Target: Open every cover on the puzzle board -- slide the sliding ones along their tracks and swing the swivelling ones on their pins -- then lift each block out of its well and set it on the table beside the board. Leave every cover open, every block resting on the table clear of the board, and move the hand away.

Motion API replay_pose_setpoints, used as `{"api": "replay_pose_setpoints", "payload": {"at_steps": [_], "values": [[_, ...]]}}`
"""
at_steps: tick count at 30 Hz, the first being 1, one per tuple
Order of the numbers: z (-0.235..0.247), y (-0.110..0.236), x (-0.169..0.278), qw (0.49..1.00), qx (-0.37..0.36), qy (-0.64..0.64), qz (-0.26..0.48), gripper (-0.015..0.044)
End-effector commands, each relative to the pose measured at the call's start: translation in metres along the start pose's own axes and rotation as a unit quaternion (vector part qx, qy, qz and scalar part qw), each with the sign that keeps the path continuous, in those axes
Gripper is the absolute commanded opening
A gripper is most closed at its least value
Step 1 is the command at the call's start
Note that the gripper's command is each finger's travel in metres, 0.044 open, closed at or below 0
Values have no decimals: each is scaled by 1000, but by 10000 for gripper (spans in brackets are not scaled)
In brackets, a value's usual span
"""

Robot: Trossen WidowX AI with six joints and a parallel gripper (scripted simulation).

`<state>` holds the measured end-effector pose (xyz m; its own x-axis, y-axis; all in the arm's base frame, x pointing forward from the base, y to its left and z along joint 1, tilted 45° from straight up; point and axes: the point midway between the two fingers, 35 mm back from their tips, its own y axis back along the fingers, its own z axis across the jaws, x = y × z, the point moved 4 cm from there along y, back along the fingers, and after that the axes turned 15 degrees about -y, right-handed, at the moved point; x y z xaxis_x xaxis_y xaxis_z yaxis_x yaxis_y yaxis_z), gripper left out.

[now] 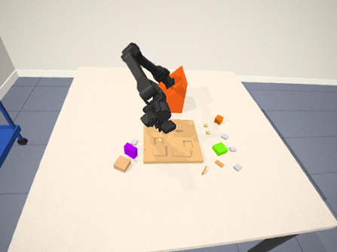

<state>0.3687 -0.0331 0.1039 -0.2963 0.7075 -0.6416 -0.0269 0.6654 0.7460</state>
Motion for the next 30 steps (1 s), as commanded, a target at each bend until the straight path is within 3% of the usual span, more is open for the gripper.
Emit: {"api": "replay_pose_setpoints", "payload": {"at_steps": [1,30], "values": [[-9,1,-12,1000,-2,1,-2,80],[-92,5,-88,1000,2,1,-16,80]]}}
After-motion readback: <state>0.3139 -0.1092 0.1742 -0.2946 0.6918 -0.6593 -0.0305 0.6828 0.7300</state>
